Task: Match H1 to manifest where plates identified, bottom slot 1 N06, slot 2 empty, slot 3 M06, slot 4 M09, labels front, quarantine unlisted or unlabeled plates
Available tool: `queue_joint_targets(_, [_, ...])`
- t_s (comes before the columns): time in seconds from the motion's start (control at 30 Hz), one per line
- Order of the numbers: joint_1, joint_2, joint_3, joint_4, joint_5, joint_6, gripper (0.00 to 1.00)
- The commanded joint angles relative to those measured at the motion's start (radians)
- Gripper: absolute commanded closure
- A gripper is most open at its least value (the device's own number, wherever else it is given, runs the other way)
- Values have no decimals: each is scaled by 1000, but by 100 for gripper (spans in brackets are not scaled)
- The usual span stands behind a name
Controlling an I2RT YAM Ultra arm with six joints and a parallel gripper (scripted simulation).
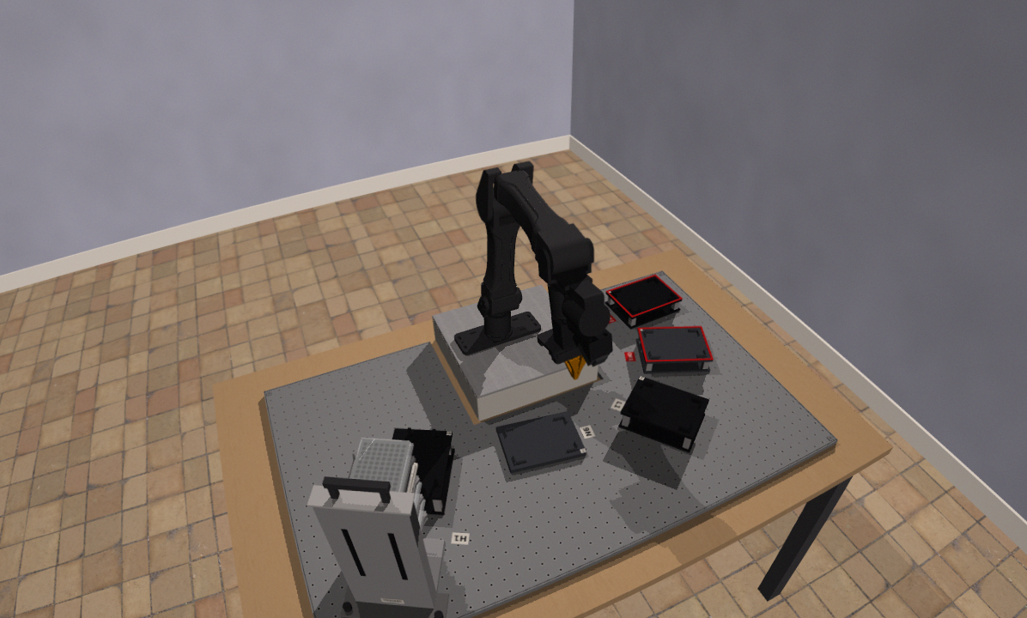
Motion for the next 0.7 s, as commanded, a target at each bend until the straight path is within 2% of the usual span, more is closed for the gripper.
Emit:
queue_joint_targets(0.0, [10, 24, 48, -79, 36, 21, 100])
queue_joint_targets(0.03, [-6, -20, 25, -75, 35, 20, 100])
queue_joint_targets(0.07, [-12, -28, -22, -73, 35, 17, 100])
queue_joint_targets(0.1, [-12, -23, -16, -92, 42, 20, 100])
queue_joint_targets(0.13, [-9, -20, 25, -106, 49, 23, 100])
queue_joint_targets(0.17, [-4, 18, 30, -125, 56, 25, 100])
queue_joint_targets(0.23, [8, 33, 55, -167, 68, 33, 100])
queue_joint_targets(0.3, [8, 33, 55, -167, 68, 33, 100])
queue_joint_targets(0.33, [3, -3, 61, -177, 68, 33, 100])
queue_joint_targets(0.4, [-7, -8, 73, -195, 69, 32, 100])
queue_joint_targets(0.67, [-27, -1, 108, -233, 66, 5, 100])
